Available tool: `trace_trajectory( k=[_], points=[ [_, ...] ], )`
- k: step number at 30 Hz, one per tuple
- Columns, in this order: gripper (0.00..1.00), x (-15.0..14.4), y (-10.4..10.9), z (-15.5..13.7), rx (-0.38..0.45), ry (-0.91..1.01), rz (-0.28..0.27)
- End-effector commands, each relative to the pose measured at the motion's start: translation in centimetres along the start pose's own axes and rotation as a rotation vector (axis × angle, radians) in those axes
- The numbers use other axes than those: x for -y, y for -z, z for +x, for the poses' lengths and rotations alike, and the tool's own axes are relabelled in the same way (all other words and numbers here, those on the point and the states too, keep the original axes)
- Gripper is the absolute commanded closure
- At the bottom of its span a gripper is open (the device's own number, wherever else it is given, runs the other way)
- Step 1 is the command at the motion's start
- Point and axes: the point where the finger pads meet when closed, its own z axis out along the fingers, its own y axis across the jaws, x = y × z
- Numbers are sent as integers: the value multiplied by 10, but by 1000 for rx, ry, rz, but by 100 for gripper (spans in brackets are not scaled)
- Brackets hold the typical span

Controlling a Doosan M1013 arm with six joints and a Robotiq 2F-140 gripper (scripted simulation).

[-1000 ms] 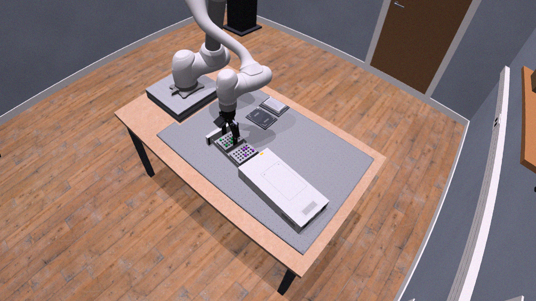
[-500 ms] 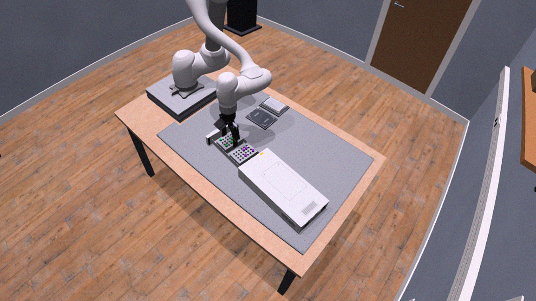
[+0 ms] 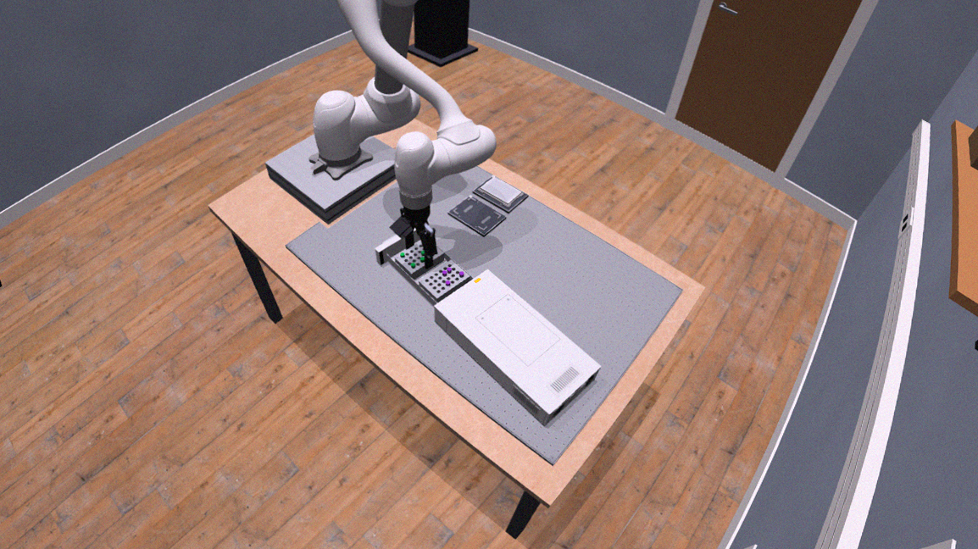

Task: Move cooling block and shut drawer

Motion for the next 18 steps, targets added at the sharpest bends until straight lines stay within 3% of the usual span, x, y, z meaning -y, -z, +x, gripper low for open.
trace_trajectory(
  k=[1,18],
  points=[
    [40,1,1,0,0,0,1],
    [63,1,1,0,0,0,1]
  ],
)
